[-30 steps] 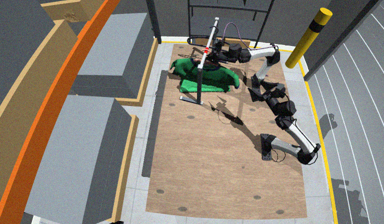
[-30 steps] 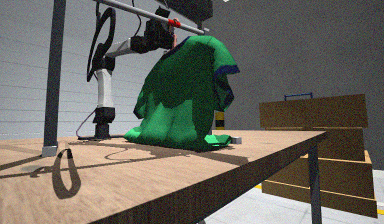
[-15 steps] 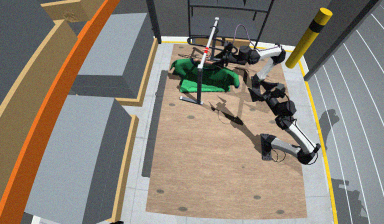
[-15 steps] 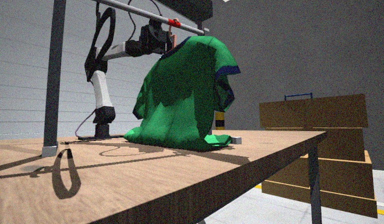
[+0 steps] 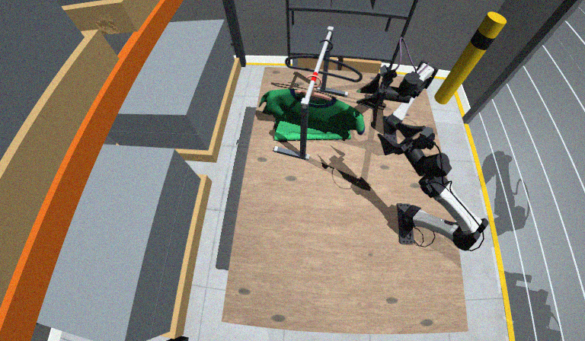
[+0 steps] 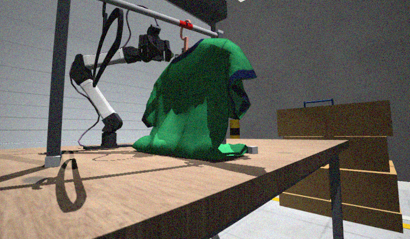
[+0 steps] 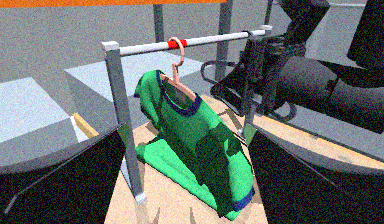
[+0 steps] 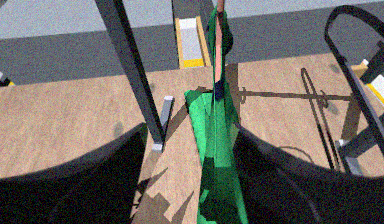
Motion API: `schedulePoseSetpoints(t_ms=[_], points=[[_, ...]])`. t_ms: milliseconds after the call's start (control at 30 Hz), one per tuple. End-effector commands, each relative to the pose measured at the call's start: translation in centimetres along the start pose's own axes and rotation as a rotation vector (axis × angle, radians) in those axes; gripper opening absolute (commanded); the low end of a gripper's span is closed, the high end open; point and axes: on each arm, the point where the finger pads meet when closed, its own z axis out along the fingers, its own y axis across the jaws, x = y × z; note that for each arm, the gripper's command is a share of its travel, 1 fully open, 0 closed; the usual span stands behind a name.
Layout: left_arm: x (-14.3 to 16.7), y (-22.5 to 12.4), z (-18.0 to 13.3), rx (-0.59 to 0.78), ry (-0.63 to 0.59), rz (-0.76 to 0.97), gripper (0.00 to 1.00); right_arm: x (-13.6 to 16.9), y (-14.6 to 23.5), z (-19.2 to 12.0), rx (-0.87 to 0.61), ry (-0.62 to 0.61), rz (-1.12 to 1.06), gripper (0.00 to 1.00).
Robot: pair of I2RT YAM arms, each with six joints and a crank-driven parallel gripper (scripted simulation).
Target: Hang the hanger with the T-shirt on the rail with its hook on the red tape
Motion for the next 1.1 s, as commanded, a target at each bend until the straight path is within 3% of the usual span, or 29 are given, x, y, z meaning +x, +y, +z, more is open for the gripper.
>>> schedulePoseSetpoints(t_ms=[0,1067], points=[[-2.62,0.11,0.33,-0.007,-0.065,0.007,1.00,0.65,-1.85,-0.58,0.121,0.022,-0.020,0.69],[-2.62,0.11,0.33,-0.007,-0.065,0.007,1.00,0.51,-1.82,-0.51,0.119,0.018,-0.015,0.69]])
